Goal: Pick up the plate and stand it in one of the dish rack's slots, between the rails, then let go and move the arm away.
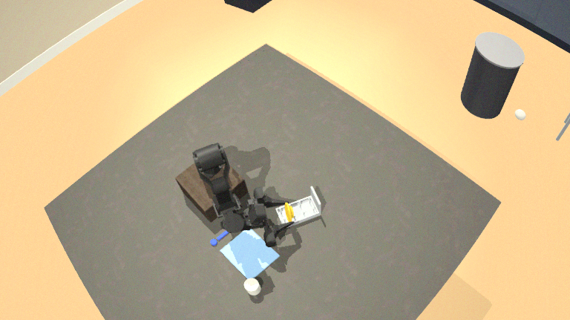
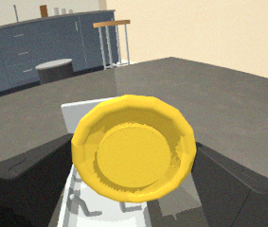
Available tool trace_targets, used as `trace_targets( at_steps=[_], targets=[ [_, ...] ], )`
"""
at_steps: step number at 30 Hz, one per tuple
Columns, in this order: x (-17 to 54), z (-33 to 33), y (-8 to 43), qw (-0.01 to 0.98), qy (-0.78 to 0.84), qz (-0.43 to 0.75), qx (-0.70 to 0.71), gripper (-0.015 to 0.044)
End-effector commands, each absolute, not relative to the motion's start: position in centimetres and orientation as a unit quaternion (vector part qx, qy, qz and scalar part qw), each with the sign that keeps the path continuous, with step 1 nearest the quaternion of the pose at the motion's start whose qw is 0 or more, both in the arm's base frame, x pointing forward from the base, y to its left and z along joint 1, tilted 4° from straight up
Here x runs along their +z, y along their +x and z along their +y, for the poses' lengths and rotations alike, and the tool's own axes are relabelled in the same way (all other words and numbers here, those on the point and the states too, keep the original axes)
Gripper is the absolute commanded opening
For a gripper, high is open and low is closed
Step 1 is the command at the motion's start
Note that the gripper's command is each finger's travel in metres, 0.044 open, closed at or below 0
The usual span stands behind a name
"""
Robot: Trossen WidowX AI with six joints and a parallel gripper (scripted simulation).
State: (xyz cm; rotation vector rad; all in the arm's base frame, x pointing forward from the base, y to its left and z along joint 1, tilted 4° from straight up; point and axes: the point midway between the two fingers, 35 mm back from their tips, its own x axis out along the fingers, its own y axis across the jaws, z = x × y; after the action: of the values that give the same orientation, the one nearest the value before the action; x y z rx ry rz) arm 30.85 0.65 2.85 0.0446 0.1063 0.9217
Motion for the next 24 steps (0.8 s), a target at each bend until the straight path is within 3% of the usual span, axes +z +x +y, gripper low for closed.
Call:
trace_targets(
  at_steps=[1,7,24],
  targets=[
    [3.0,1.0,29.4,0.888,0.002,0.028,0.460,0.0000],
    [3.3,1.3,27.8,0.878,-0.029,-0.006,0.478,0.0000],
    [0.5,2.5,29.0,0.874,-0.036,0.006,0.484,0.0000]
  ],
)
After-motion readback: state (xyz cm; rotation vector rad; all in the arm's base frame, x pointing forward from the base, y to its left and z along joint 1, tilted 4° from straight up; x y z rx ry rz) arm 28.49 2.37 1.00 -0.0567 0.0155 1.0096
